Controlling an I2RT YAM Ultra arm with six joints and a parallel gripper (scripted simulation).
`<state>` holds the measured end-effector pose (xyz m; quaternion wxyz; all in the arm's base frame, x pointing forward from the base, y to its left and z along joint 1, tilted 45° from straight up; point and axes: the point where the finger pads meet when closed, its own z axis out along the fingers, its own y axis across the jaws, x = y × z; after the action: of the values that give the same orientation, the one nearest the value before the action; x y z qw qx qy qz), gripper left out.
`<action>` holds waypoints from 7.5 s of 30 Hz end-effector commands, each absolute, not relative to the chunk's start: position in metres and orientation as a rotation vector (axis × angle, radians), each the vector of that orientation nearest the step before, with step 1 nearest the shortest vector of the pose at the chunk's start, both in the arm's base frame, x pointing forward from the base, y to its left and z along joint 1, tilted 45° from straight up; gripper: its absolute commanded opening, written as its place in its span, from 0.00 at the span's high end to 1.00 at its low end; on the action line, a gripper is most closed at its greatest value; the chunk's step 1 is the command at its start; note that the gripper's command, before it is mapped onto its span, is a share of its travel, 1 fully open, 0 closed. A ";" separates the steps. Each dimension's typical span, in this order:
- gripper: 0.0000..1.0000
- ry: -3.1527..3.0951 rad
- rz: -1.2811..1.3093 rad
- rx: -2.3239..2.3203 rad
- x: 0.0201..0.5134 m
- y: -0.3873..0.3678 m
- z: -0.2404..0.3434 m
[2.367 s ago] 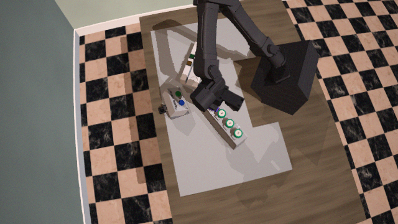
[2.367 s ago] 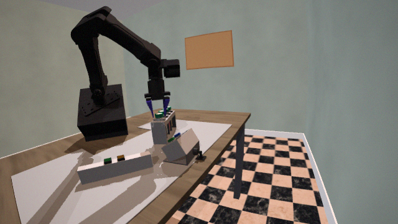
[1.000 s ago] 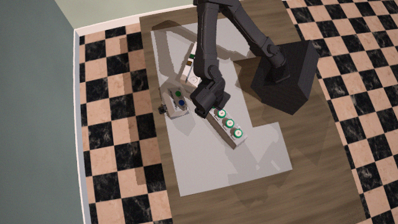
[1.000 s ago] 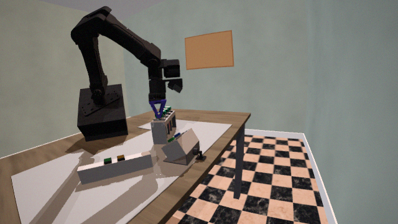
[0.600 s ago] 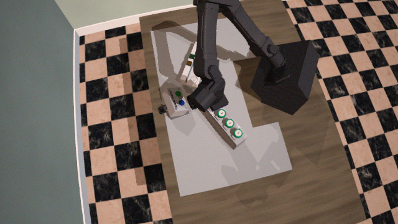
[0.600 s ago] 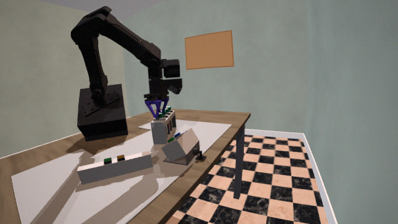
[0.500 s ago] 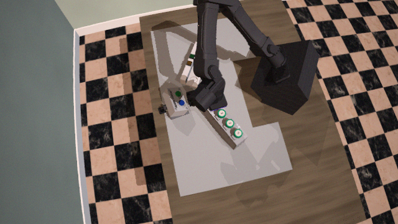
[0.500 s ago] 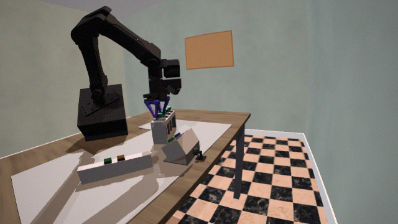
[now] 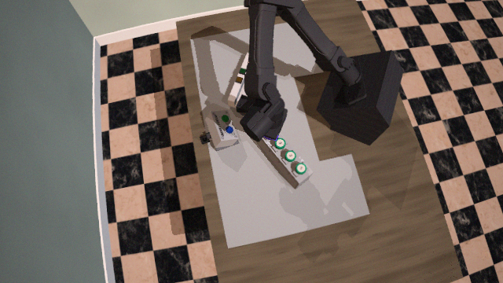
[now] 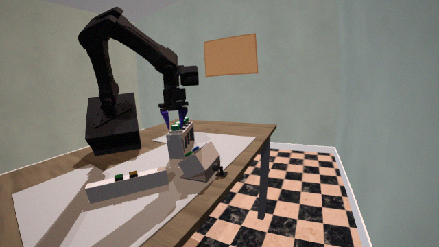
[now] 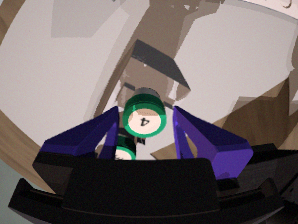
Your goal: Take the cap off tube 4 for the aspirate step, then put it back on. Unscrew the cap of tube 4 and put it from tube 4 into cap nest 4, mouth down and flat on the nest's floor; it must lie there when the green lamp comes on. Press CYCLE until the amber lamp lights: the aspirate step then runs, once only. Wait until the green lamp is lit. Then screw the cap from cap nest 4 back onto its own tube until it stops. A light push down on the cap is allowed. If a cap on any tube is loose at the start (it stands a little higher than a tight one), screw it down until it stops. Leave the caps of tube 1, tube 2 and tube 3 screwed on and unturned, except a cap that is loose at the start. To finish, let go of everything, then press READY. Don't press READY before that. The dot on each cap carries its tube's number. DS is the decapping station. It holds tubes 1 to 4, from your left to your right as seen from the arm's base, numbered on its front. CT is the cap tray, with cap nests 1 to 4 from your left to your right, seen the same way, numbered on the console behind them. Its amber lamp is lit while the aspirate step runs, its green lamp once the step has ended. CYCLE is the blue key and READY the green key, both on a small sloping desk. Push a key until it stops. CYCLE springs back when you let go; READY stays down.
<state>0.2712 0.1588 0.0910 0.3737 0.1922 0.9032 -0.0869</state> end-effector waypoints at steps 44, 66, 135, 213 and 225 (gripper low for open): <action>1.00 2.392 -0.442 -0.092 0.273 0.164 0.097; 1.00 2.188 -0.871 -1.307 0.273 0.164 0.097; 0.51 1.972 -1.004 -1.751 0.269 0.166 0.102; 1.00 2.369 -0.340 0.170 0.239 0.083 0.162; 1.00 2.324 -0.247 0.403 0.235 -0.011 0.198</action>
<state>0.2337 -0.0083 0.1921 0.3768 0.2013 0.8979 -0.1059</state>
